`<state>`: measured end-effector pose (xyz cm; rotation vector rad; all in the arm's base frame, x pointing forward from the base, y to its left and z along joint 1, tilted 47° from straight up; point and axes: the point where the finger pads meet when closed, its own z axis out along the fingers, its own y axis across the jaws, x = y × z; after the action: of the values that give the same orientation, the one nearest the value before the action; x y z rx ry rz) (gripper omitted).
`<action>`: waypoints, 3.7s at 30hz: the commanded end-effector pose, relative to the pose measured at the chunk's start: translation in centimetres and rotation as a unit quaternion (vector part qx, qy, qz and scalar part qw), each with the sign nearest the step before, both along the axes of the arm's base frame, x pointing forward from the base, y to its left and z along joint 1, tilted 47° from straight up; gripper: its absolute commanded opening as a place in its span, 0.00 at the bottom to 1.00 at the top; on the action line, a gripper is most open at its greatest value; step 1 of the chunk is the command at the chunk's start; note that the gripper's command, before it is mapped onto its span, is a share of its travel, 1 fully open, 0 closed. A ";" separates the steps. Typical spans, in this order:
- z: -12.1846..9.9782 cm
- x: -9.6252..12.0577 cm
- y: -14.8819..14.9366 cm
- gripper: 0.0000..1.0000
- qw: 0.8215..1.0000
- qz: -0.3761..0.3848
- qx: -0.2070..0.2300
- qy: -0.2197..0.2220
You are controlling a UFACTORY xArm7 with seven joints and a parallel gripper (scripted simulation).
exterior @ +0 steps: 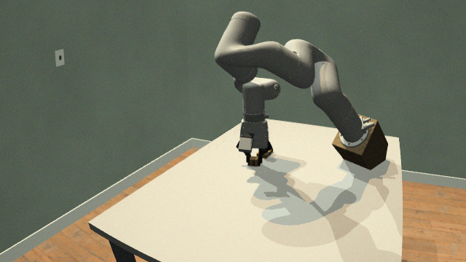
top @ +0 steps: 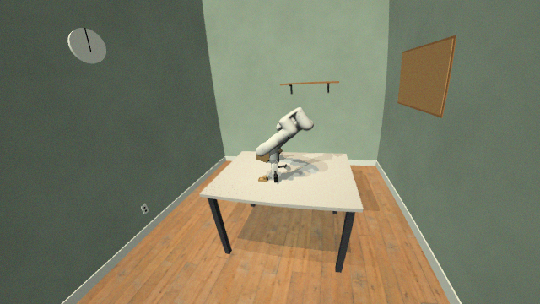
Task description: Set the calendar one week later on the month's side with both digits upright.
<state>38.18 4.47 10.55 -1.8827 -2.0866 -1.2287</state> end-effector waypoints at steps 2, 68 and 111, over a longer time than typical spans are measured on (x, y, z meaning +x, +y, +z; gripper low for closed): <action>0.1 0.0 -0.1 0.27 1.000 -0.001 0.000 -0.001; 0.4 -0.2 -0.4 0.47 1.000 -0.001 0.000 -0.001; 6.1 -3.9 -5.4 1.00 1.000 -0.001 0.000 -0.001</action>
<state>34.20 -0.82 16.63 -1.8827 -2.0862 -1.2285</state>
